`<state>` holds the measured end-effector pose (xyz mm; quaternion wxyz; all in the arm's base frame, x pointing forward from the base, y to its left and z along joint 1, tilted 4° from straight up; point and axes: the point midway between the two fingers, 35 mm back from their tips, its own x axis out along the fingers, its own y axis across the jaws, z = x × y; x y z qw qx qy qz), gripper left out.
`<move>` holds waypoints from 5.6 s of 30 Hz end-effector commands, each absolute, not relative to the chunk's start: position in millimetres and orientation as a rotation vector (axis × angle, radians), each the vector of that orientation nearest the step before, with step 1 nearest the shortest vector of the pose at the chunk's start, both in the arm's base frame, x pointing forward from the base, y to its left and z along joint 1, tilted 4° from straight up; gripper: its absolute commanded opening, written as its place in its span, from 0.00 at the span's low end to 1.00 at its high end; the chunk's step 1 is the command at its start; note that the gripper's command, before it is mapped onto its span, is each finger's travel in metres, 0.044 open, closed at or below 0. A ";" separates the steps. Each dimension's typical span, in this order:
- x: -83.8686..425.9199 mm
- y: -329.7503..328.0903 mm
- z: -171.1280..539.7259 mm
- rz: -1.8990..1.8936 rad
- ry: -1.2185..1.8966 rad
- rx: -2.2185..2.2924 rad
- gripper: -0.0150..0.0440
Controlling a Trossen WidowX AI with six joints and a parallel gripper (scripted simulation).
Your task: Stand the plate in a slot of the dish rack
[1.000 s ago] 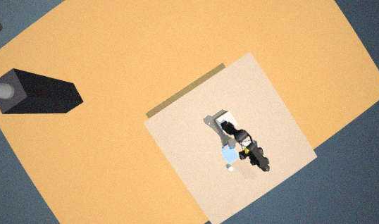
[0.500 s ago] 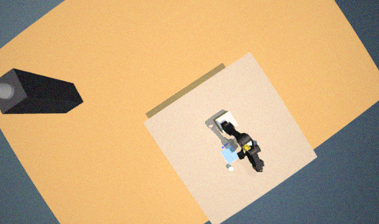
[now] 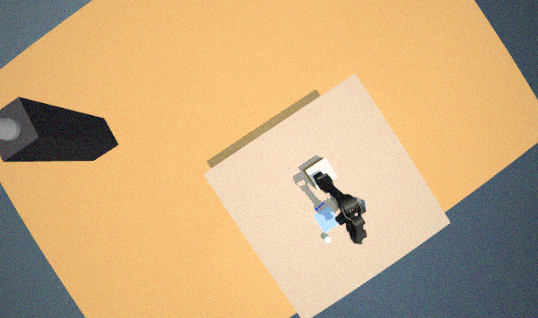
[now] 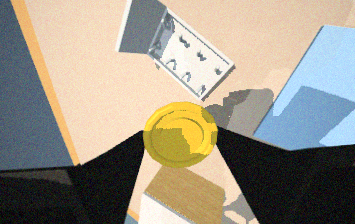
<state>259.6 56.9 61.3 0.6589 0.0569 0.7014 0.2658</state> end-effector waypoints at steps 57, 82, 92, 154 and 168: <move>272.3 39.5 17.2 1.258 0.161 -0.085 0.25; 277.9 38.0 2.5 1.192 0.037 -0.143 0.25; 281.7 43.3 -7.6 1.192 0.038 -0.150 0.25; 293.7 69.2 -26.8 1.192 0.037 -0.168 0.39; 293.7 69.2 -26.8 1.192 0.037 -0.168 0.93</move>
